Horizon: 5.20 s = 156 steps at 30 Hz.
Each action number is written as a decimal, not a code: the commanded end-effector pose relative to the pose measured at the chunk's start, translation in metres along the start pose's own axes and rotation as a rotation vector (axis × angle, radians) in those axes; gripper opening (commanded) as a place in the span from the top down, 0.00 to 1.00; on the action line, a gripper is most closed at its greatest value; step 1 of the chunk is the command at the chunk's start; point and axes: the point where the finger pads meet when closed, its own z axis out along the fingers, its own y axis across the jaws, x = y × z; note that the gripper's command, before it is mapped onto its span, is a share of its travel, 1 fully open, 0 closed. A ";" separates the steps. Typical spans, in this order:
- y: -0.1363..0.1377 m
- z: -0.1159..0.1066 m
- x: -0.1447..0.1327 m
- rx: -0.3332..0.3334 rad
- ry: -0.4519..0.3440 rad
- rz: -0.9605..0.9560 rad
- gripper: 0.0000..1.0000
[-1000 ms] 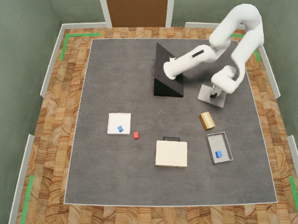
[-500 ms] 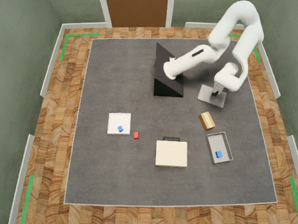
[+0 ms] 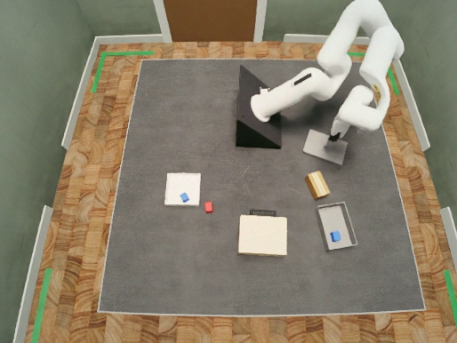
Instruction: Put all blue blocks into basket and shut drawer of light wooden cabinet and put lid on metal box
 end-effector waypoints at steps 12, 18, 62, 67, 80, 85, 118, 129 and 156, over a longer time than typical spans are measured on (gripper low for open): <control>0.000 -0.056 0.000 0.000 0.003 -0.001 0.72; 0.000 -0.060 0.000 0.000 0.003 -0.001 0.72; 0.154 -0.124 0.127 0.023 0.088 1.044 0.72; 0.206 -0.119 0.139 0.024 0.113 1.259 0.72; 0.335 -0.080 0.137 0.026 0.170 1.810 0.72; 0.379 -0.066 0.140 0.029 0.177 2.006 0.72; 0.394 -0.061 0.143 0.004 0.002 2.603 0.72; 0.394 -0.061 0.143 0.004 0.002 2.603 0.72; 0.394 -0.061 0.143 0.004 0.002 2.603 0.33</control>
